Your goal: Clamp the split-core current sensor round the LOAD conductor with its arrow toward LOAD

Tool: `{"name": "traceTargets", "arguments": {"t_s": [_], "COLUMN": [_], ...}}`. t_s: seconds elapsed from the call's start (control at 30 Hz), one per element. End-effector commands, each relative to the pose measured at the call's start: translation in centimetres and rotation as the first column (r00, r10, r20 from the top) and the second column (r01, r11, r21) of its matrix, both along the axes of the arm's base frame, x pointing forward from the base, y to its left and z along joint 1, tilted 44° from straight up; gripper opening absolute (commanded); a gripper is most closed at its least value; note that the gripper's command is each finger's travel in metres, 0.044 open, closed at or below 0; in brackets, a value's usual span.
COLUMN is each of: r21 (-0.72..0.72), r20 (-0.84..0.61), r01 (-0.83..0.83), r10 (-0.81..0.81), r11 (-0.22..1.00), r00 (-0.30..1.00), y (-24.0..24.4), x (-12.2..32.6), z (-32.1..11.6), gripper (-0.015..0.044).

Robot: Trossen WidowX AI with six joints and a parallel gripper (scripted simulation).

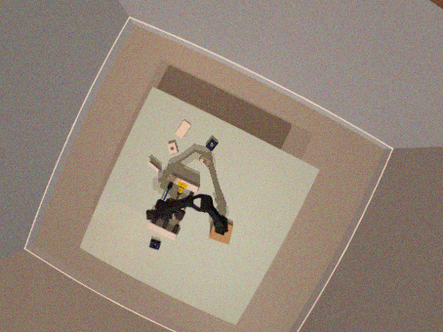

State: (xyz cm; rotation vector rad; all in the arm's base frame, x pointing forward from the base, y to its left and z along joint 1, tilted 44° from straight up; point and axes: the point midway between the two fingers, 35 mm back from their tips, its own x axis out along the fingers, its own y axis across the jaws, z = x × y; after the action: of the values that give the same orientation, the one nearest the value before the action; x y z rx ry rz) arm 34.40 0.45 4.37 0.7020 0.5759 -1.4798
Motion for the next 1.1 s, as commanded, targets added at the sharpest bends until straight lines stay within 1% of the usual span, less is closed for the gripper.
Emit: {"name": "traceTargets", "arguments": {"t_s": [0.0,0.03,0.8,0.93,1.0,1.03,1.07], "r21": [0.0,0.0,0.0,-0.002,-0.007,0.001,0.001], "r20": [0.001,0.001,0.0,0.033,0.07,0.04,0.04], "r01": [0.001,0.001,0.0,-0.033,-0.069,-0.028,-0.028], "r10": [-0.001,-0.001,0.0,0.033,0.069,0.028,0.028], "r11": [1.0,1.0,1.0,0.999,0.998,1.0,1.0], "r00": [1.0,1.0,1.0,0.999,0.995,0.999,0.999], "y": [0.01,0.01,0.0,0.1,0.2,0.05,0.05], "x": [0.01,0.01,0.0,0.07,0.11,0.17,0.17], "z": [0.03,0.03,0.0,0.0,0.03,-0.03,-0.03], "gripper": [0.0261,0.0261,0.0107,0.0002,0.0,0.0,0.0]}}
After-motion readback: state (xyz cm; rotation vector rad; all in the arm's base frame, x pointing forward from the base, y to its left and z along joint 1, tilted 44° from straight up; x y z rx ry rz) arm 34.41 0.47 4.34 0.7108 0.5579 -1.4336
